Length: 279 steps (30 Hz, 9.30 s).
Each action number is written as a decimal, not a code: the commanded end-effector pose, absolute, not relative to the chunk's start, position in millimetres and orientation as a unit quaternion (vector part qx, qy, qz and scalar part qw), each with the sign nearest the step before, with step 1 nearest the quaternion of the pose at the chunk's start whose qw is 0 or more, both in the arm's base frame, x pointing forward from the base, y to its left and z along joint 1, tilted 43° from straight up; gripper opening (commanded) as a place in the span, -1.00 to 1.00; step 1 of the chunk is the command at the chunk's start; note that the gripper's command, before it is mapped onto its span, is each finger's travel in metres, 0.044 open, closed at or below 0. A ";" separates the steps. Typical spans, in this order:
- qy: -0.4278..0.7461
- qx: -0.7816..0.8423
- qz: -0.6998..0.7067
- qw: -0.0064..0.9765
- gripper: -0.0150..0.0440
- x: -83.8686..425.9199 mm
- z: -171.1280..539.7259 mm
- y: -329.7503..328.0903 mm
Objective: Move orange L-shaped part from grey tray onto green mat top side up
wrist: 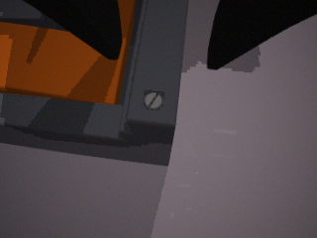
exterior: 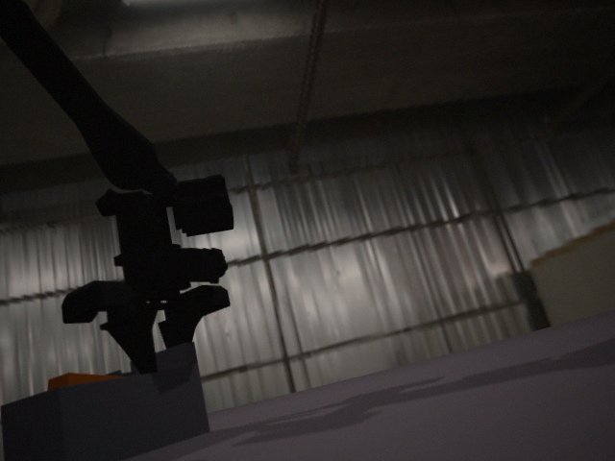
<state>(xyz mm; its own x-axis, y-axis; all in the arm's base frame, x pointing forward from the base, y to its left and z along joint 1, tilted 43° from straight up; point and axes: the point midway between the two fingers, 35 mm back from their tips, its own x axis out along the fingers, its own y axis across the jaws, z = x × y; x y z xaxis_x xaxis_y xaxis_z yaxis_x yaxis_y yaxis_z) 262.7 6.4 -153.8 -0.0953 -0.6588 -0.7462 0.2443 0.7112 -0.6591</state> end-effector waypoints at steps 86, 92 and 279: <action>0.654 -0.163 -0.341 0.656 0.12 272.3 -89.6 64.4; 0.654 -0.163 -0.341 0.656 0.12 272.3 -89.6 64.4; 0.709 -0.575 0.219 0.344 0.46 262.0 -35.4 7.0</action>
